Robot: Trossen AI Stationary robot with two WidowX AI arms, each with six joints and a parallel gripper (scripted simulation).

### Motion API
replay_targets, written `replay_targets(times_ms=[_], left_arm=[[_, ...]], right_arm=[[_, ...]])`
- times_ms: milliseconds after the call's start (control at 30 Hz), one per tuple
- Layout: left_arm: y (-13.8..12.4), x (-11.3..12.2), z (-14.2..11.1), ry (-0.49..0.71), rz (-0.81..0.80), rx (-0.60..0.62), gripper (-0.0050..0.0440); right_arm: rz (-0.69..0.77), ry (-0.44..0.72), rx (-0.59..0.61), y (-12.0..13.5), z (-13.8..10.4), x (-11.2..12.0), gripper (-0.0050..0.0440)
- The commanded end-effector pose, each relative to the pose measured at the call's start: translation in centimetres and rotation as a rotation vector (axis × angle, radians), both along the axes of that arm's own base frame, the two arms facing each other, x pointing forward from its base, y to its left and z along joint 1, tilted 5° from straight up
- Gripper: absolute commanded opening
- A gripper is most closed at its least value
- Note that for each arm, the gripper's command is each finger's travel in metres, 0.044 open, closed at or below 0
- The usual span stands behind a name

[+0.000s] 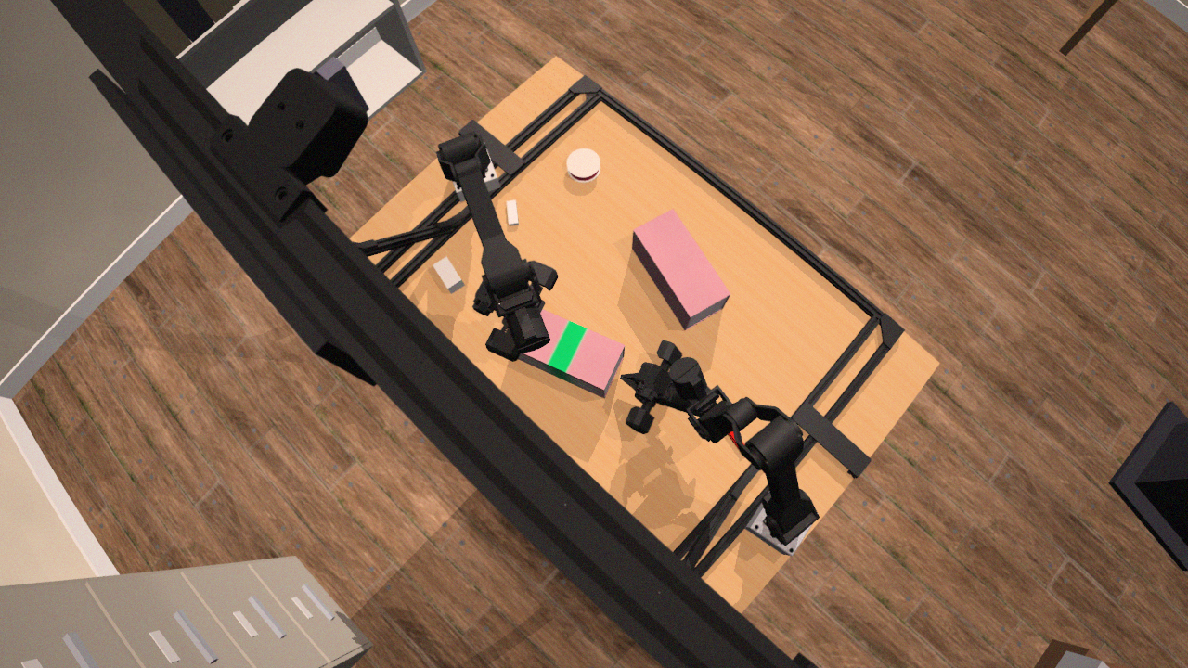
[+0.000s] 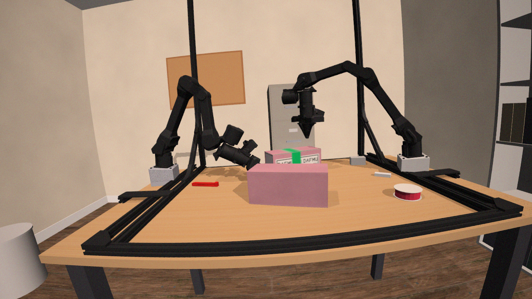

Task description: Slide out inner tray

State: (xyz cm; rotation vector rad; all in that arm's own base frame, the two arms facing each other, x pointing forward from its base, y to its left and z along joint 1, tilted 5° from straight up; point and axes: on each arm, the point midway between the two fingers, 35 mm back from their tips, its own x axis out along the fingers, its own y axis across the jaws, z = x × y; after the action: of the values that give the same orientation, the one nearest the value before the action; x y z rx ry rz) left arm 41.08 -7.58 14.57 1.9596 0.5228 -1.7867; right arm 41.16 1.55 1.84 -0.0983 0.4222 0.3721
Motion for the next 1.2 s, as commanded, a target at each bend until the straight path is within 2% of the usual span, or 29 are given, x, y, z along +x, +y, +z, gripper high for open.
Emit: replay_targets(times_ms=[0, 1167], left_arm=[[0.0, 0.0, -0.1, 0.0, 0.0, 0.0, 0.0], [-0.1, 0.5, -3.1, 0.004, -0.006, -0.004, 0.0]], right_arm=[[0.0, 0.0, -0.001, 0.0, -0.2, 0.0, 0.0], [0.0, 0.0, -0.001, 0.0, -0.2, 0.0, 0.0]])
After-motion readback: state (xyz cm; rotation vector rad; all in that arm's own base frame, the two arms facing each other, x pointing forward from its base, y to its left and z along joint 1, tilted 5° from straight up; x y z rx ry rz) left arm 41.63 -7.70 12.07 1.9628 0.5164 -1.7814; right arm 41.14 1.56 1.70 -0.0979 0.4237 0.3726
